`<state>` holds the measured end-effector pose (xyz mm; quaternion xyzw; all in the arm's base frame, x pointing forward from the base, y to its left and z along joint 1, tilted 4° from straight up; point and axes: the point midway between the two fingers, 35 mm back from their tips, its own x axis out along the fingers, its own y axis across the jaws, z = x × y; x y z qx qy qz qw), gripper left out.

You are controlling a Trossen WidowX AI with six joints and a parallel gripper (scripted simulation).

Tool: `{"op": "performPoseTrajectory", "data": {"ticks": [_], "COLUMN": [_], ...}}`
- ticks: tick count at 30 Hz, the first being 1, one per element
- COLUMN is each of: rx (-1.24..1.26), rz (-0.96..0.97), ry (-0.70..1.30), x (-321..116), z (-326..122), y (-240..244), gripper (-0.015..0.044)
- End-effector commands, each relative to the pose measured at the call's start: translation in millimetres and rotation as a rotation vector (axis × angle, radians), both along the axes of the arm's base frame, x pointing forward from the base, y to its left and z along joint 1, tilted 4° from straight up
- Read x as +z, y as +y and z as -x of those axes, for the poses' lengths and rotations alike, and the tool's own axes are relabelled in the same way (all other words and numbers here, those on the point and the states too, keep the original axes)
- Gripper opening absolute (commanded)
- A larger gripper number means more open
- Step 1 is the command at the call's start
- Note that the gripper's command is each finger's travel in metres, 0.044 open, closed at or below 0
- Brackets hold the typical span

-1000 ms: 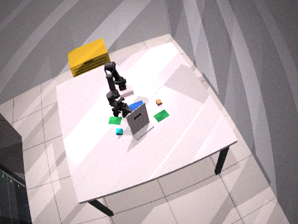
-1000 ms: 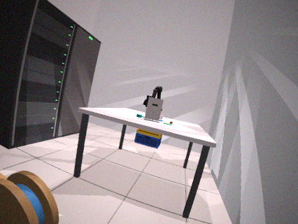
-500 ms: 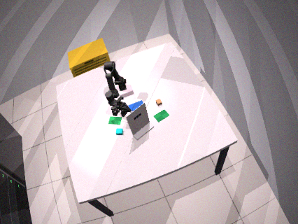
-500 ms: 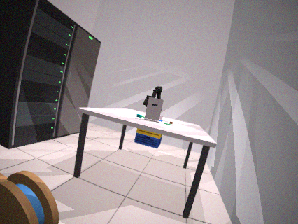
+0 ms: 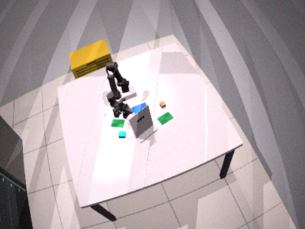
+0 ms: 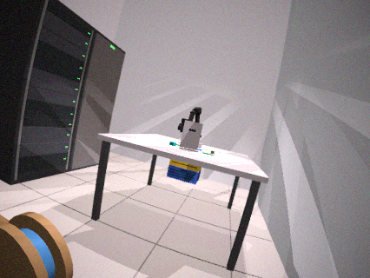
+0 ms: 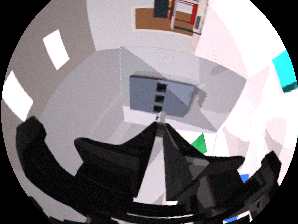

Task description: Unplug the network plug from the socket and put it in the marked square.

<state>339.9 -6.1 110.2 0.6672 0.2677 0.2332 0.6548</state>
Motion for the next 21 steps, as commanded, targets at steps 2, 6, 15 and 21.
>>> {"op": "performPoseTrajectory", "data": {"ticks": [2, 6, 15, 21], "rx": [0.003, 0.0, 0.001, 0.001], "rz": [0.003, 0.0, 0.002, 0.002], "ry": [-0.002, 0.0, -0.001, -0.001], "x": [0.2, 4.9, 23.0, 35.1], "z": [3.9, 1.8, 5.3, 8.8], "y": [-1.8, -1.7, -4.8, -6.2], "gripper": [0.0, 0.0, 0.0, 0.0]}}
